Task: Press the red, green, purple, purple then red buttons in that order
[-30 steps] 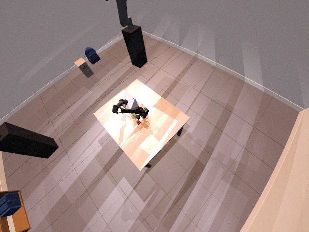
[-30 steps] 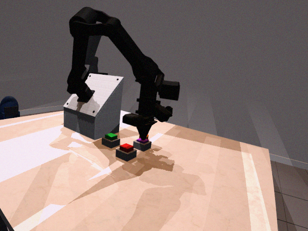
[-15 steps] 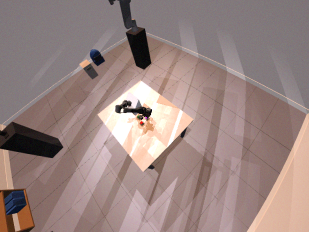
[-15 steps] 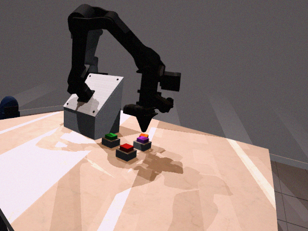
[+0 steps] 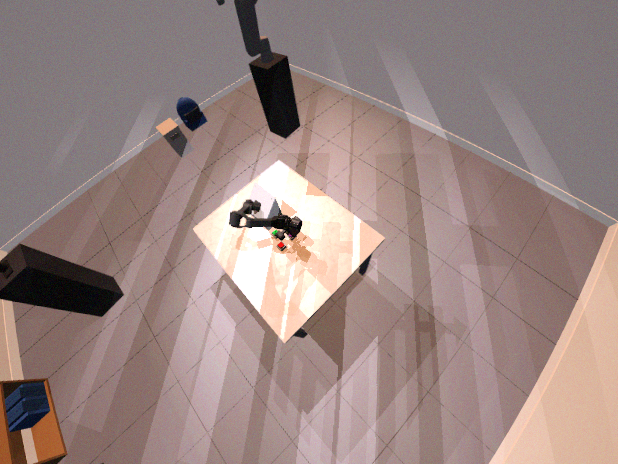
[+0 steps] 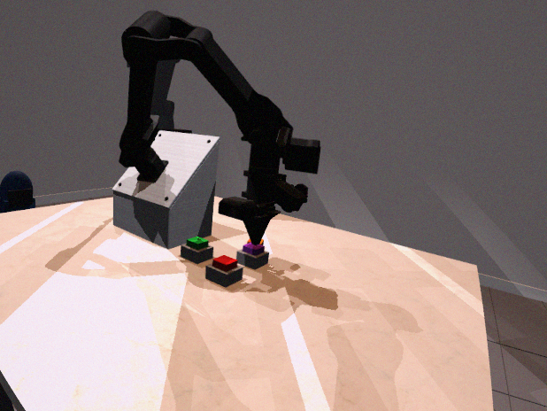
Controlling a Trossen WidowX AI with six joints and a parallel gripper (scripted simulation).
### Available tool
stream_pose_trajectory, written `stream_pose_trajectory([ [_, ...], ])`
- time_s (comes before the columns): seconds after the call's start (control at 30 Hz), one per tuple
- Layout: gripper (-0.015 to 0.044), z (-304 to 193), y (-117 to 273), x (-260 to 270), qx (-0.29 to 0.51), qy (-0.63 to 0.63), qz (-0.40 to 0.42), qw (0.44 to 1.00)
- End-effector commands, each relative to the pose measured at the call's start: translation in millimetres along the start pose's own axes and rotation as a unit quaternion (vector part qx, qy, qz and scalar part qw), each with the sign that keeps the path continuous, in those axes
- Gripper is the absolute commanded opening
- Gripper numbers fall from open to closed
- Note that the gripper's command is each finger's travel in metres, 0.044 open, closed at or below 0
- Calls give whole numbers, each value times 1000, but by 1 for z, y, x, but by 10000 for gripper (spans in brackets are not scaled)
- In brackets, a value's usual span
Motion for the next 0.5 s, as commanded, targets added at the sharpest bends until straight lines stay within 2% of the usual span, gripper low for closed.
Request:
stream_pose_trajectory([
  [0.0, 20, -3, -8, -1, 3, 5, -5, 1000],
  [0.47, 20, -3, -11, -1, 3, 5, -5, 1000],
])
Point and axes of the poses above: the point midway between the two fingers, 35 mm back from their tips, its own y axis back along the fingers, its own x axis across the jaws, z = x × y, the point moved 1 cm from there along y, back along the fingers, and after that the axes turned 1 degree about y, right-handed, at the moved point
